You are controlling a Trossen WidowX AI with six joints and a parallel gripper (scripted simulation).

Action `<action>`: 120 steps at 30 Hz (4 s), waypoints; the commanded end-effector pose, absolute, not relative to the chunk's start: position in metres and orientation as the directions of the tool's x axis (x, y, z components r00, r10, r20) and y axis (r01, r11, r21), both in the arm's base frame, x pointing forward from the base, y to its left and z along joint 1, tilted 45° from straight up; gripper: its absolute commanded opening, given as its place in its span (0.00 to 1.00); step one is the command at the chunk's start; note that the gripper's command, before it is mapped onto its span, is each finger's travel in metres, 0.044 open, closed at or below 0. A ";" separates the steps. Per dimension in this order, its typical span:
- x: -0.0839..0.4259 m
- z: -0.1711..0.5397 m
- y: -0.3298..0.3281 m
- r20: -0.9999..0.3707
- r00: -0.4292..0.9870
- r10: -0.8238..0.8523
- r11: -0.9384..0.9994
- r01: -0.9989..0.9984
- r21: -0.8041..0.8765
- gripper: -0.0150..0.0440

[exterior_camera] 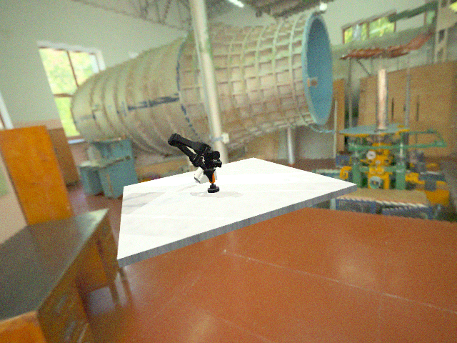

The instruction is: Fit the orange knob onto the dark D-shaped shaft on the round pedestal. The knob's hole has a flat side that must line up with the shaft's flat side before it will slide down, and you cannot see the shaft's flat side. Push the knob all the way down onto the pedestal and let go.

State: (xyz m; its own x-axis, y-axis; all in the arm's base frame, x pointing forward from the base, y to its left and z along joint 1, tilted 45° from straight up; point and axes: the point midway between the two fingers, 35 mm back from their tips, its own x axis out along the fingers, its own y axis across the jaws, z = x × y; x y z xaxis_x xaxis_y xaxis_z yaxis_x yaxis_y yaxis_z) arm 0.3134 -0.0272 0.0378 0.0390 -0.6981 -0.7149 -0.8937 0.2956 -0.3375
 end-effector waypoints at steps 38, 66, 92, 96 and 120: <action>0.314 0.038 -0.026 -0.715 0.041 -0.698 0.119 -0.978 -0.173 0.25; 0.313 0.036 -0.030 -0.714 0.041 -0.699 0.112 -0.980 -0.166 0.25; 0.313 0.036 -0.029 -0.714 0.041 -0.699 -0.038 -0.999 -0.021 0.25; 0.313 0.036 -0.031 -0.714 0.041 -0.699 -0.038 -0.999 -0.021 0.25; 0.314 0.039 -0.026 -0.715 0.041 -0.698 -0.126 -0.990 0.066 0.25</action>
State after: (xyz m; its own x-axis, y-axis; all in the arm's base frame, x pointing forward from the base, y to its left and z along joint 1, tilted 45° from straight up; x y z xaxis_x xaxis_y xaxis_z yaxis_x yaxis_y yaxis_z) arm 0.3132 -0.0278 0.0382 0.0384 -0.6979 -0.7151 -0.9980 -0.0634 0.0083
